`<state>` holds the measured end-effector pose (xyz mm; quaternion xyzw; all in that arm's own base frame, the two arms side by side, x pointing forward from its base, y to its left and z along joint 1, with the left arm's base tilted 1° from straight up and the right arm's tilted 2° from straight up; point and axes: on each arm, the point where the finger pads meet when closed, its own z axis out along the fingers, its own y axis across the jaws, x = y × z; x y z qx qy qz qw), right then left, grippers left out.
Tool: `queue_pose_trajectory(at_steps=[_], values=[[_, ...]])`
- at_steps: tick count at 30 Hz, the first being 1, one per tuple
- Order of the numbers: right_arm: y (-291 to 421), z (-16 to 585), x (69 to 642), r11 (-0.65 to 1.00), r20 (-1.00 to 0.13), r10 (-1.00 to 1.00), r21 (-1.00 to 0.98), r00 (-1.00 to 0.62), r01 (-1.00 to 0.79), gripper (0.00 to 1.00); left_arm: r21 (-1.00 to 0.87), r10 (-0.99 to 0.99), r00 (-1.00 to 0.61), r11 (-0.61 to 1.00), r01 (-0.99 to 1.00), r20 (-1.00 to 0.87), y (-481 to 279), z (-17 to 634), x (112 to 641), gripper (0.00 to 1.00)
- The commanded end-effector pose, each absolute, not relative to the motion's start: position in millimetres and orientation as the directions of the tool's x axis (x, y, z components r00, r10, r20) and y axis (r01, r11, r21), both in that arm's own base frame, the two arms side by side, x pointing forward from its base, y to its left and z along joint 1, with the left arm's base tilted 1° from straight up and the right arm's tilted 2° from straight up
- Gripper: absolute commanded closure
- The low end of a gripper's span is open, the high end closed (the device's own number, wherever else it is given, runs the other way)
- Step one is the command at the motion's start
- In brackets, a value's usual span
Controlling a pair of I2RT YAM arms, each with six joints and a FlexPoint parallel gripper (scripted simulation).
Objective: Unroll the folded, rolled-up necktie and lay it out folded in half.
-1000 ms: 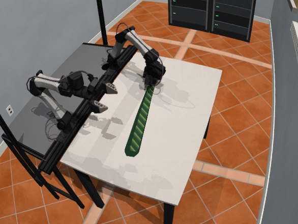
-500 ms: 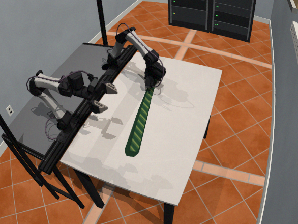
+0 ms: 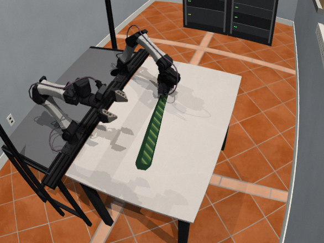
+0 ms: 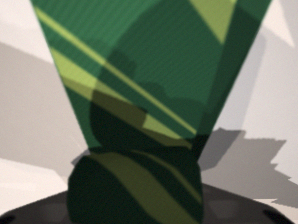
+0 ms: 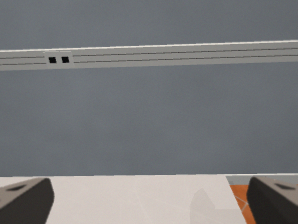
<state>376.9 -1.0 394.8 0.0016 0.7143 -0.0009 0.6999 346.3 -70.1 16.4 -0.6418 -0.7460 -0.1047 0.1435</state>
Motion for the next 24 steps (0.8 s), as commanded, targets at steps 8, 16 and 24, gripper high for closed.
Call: queue_pose_trajectory(at_steps=[8,16,24], values=[[-1.0,394.8,376.9,1.0,-1.0,0.001,0.001,-0.02,0.003,0.0,-0.02,0.974,-0.158,0.163,0.986,0.164,-60.8,16.7,347.4,0.59],[-1.0,394.8,376.9,1.0,-1.0,0.001,0.001,-0.02,0.003,0.0,-0.02,0.974,-0.164,0.163,0.986,-0.156,-50.6,21.9,345.9,0.59],[-1.0,394.8,376.9,1.0,-1.0,0.001,0.001,-0.02,0.003,0.0,-0.02,0.896,-0.156,0.163,0.986,-0.416,-42.0,26.2,344.5,0.59]])
